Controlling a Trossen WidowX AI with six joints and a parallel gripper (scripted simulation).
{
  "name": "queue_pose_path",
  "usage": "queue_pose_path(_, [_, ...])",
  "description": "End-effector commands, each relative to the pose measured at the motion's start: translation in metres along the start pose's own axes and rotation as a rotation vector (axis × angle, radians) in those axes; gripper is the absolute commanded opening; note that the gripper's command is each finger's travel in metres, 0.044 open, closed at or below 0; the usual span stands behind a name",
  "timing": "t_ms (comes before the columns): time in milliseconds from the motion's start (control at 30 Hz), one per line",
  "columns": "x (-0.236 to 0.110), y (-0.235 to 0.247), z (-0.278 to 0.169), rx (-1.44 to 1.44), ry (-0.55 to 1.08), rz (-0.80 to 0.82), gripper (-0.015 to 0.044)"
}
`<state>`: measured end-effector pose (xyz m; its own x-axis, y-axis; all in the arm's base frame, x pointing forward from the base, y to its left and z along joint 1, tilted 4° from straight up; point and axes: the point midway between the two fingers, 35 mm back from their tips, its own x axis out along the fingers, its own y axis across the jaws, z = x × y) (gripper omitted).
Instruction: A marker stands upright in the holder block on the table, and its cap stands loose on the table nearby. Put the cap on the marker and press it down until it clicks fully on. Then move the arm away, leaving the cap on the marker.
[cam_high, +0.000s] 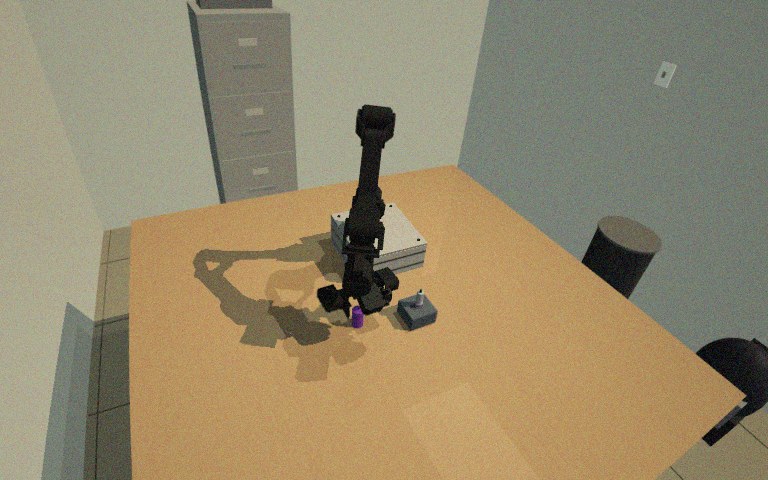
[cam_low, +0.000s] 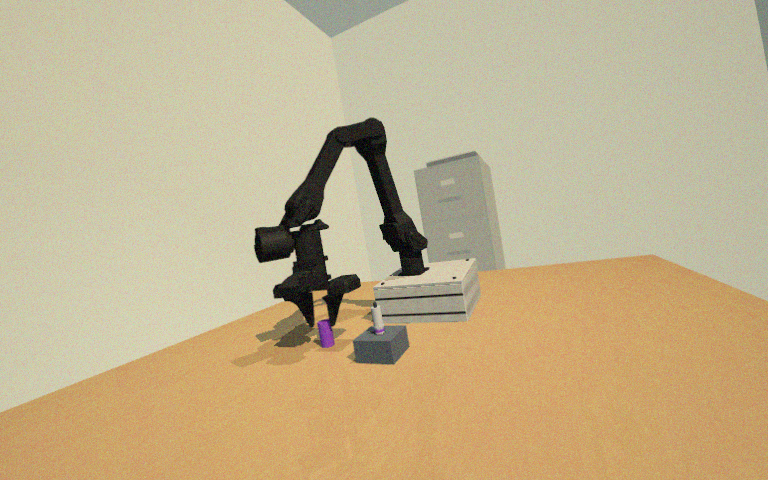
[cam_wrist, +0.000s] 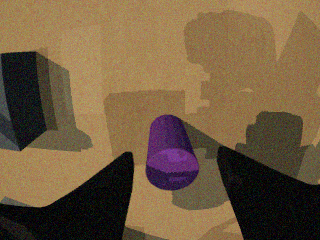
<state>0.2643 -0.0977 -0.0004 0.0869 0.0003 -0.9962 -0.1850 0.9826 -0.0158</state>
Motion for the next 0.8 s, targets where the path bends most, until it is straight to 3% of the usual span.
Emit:
queue_pose_path(0, [0.009, 0.002, -0.002, 0.004, 0.004, 0.006, 0.0246])
queue_pose_path(467, [0.027, 0.003, -0.003, 0.004, 0.004, 0.006, 0.0246])
queue_pose_path(600, [0.027, 0.003, -0.003, 0.004, 0.004, 0.006, 0.0141])
queue_pose_path(767, [0.027, 0.003, -0.003, 0.004, 0.004, 0.006, 0.0107])
